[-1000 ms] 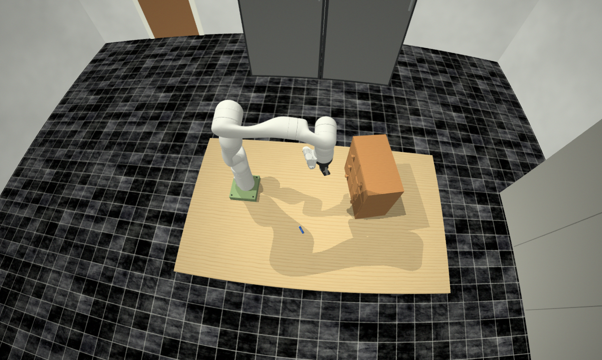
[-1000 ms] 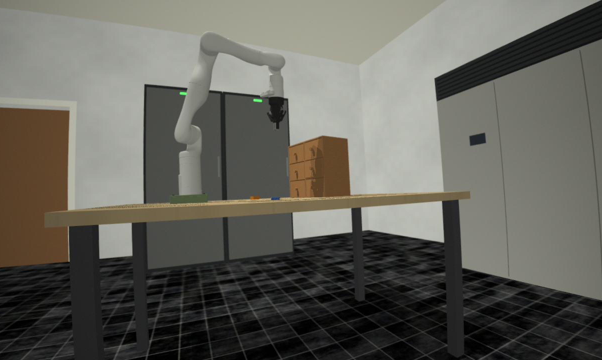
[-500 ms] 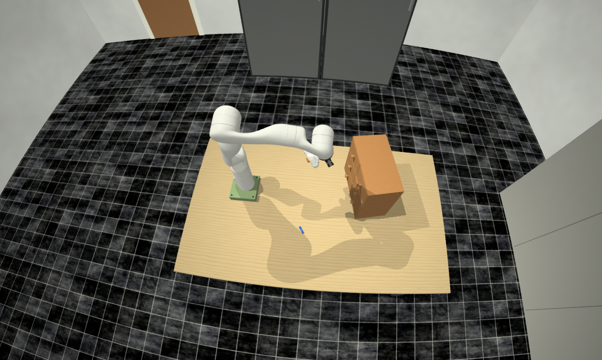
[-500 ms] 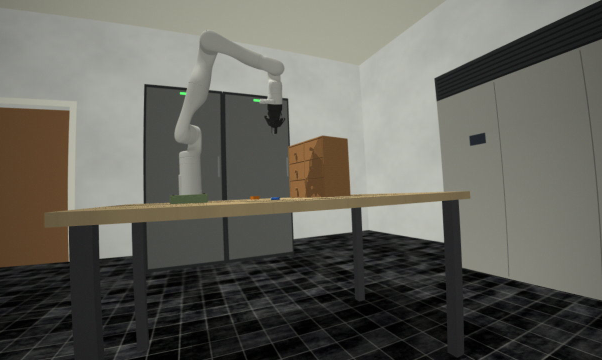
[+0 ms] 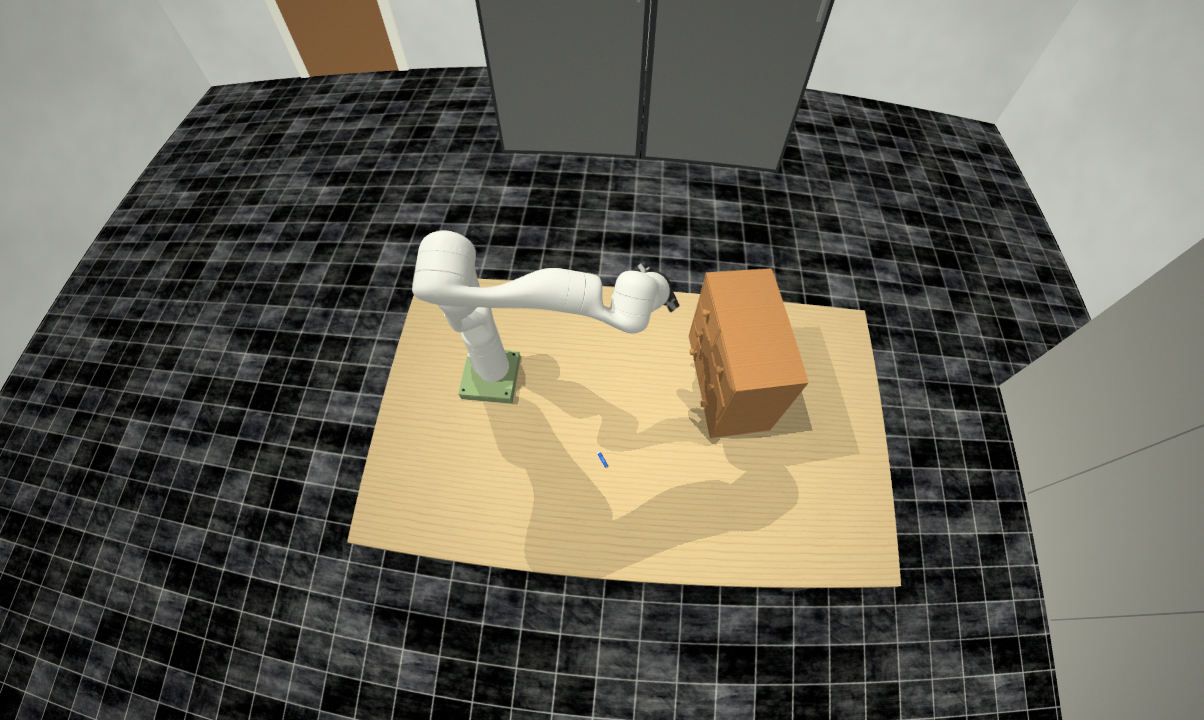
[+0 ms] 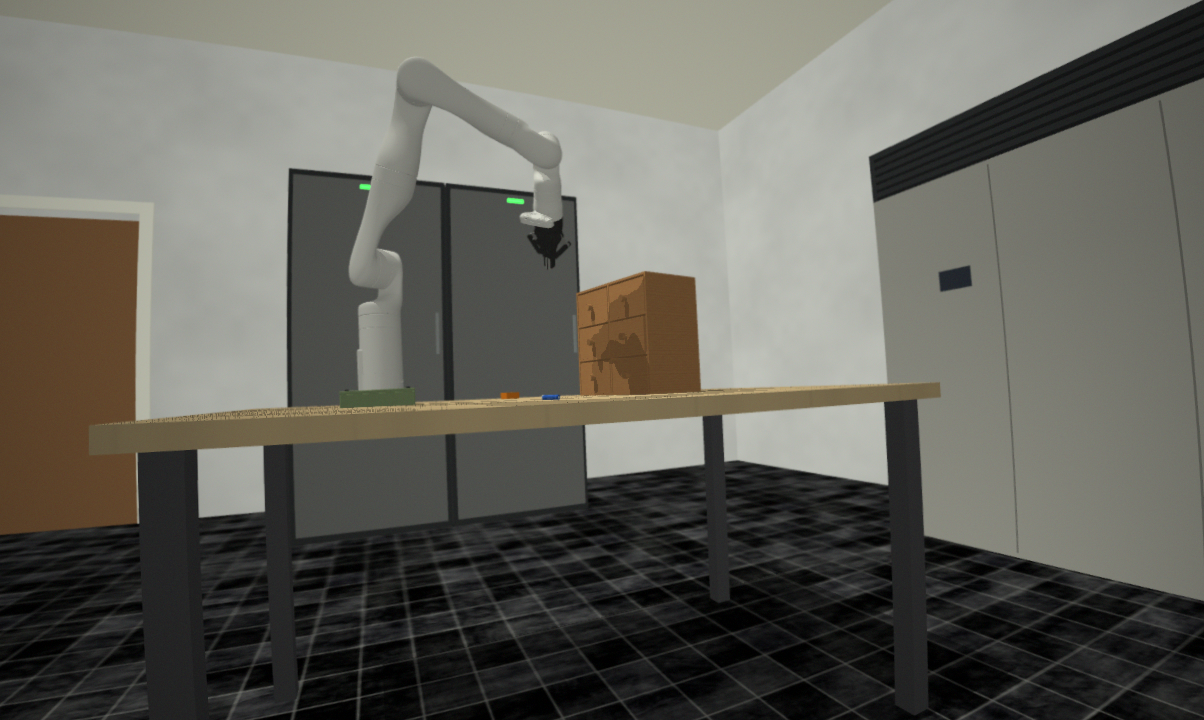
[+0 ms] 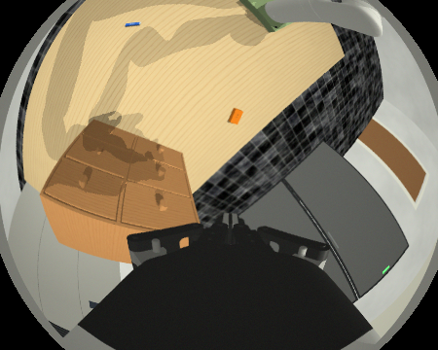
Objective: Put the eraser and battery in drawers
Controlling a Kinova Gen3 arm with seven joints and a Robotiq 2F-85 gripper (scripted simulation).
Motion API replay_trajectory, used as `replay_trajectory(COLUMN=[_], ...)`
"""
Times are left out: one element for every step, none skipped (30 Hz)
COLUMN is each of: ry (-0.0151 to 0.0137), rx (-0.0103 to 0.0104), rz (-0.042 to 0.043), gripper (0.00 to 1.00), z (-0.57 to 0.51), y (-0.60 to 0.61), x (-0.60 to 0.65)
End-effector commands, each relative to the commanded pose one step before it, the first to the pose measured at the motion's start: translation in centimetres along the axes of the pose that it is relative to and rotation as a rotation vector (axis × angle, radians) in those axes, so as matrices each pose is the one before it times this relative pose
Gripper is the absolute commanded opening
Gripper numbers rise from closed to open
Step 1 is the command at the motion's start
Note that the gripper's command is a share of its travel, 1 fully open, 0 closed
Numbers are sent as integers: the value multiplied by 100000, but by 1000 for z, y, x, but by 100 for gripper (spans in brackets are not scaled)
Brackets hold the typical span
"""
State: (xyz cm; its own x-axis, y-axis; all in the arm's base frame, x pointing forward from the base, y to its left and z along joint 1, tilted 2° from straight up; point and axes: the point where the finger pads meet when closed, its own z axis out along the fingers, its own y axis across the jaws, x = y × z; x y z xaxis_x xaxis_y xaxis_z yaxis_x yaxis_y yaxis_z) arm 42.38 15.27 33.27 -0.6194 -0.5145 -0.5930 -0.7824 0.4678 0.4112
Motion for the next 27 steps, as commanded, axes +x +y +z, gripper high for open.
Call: replay_trajectory(ry=[-5807,-2794,-2806,-2809,-2803,-2787,-2762,-2727,-2682,-2629,-2566,-2494,-2414,-2327,0,0,-2232,-2130,-2023,-1910,-1792,-1671,-1547,-1420,-1292,-1164,-1035], rx=[-1019,-373,-241,-107,30,168,306,443,580,714,845,972,1095,1213,0,0,1324,1429,1527,1617,1699,1773,1839,1895,1943,1982,2012], rz=[-428,-1068,-1026,-983,-939,-895,-851,-807,-763,-719,-676,-633,-592,-551,0,0,-511,-473,-436,-400,-366,-333,-301,-272,-244,-217,-192], gripper=[0,0,0,0,0,0,0,0,0,0,0,0,0,0,0,0,0,0,0,0,0,0,0,0,0,0,0], z=[8,122,111,99,88,76,64,51,39,27,14,2,-10,-22,0,0,-33,-44,-55,-66,-76,-85,-94,-103,-111,-118,-125], y=[-261,61,29,-3,-35,-68,-101,-134,-166,-197,-228,-258,-287,-315,0,0,-341,-366,-389,-410,-429,-447,-462,-475,-486,-495,-501], x=[-352,-469,-464,-458,-450,-440,-427,-413,-397,-378,-358,-336,-313,-287,0,0,-260,-232,-203,-172,-141,-109,-77,-44,-11,22,54])
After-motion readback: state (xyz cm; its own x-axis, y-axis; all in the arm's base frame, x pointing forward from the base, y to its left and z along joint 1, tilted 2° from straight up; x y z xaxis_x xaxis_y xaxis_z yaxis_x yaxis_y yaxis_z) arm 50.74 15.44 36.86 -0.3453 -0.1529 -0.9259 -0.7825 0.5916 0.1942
